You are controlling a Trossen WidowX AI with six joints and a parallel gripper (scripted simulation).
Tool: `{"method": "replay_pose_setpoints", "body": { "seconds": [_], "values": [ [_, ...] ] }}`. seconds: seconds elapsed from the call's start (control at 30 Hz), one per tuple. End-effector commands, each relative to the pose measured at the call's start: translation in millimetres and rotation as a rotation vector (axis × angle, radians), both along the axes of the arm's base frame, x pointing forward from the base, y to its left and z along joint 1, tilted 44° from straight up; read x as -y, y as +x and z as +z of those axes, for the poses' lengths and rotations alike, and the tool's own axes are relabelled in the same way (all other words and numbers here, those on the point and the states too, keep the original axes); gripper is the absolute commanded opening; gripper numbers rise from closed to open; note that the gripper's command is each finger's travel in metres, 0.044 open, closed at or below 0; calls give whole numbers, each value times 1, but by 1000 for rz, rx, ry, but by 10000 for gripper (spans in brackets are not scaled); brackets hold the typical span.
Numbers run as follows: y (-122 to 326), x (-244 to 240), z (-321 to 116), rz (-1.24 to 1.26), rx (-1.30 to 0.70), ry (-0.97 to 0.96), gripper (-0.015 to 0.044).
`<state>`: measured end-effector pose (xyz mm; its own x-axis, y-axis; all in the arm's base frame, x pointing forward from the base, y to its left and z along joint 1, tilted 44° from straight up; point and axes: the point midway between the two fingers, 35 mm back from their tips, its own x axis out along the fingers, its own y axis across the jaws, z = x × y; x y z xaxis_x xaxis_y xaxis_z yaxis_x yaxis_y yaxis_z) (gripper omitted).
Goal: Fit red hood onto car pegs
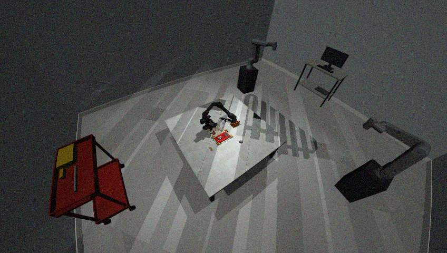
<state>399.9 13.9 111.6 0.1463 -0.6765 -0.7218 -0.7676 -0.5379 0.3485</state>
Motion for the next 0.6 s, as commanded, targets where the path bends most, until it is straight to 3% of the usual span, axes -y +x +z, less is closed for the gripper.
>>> {"method": "replay_pose_setpoints", "body": {
  "seconds": [0.0,0.57],
  "values": [
    [-3,4,-1,1,-10,-6,0],
    [-11,10,4,1,-11,-6,0]
  ]
}}
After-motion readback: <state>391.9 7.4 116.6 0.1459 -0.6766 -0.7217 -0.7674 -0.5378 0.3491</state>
